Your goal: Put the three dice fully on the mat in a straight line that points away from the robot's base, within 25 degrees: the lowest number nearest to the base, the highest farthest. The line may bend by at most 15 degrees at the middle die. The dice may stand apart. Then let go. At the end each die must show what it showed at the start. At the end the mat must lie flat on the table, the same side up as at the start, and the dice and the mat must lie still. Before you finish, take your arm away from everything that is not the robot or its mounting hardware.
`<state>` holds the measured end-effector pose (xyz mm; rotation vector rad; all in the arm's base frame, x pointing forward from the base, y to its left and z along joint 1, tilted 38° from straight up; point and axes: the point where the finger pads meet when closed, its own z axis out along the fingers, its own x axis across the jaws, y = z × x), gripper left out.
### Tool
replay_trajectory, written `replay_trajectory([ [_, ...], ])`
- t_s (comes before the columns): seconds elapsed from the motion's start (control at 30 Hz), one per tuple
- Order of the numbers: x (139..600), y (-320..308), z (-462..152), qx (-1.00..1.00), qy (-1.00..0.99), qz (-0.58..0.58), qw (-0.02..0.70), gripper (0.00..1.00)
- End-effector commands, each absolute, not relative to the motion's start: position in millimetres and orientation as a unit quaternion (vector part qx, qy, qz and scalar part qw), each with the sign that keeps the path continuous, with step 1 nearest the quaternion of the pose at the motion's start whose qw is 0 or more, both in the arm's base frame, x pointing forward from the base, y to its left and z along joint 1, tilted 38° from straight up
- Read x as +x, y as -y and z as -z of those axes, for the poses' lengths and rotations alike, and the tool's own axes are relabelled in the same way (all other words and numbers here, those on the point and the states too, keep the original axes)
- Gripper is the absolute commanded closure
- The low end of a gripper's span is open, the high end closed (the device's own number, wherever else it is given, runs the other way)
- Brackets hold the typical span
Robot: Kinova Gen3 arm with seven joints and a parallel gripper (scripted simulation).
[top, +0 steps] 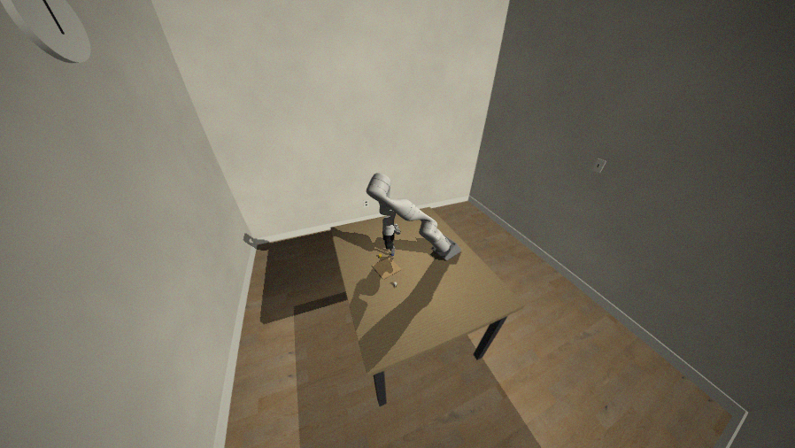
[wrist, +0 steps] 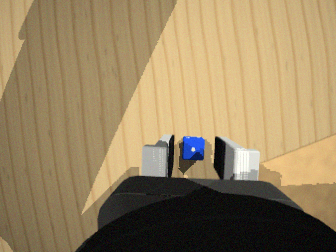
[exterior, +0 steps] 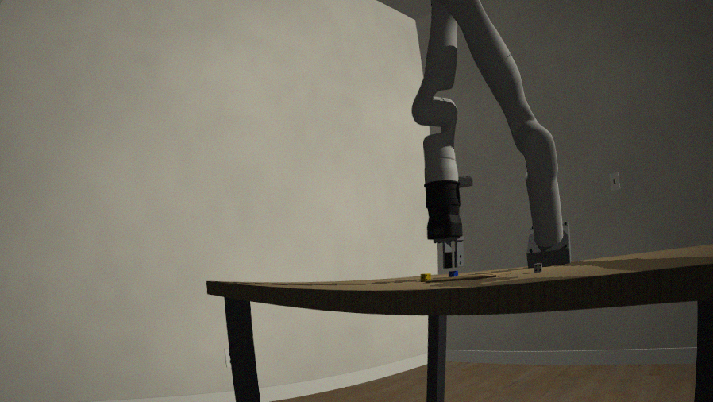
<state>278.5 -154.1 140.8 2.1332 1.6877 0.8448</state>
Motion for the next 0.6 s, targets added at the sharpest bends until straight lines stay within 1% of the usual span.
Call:
replay_trajectory([
  [0.0, 278.8, 154.3, -140.5, 0.741, -0.586, -0.293, 0.146, 0.36],
  [0.57, 288.9, 152.1, -127.3, 0.741, -0.586, -0.293, 0.146, 0.36],
])
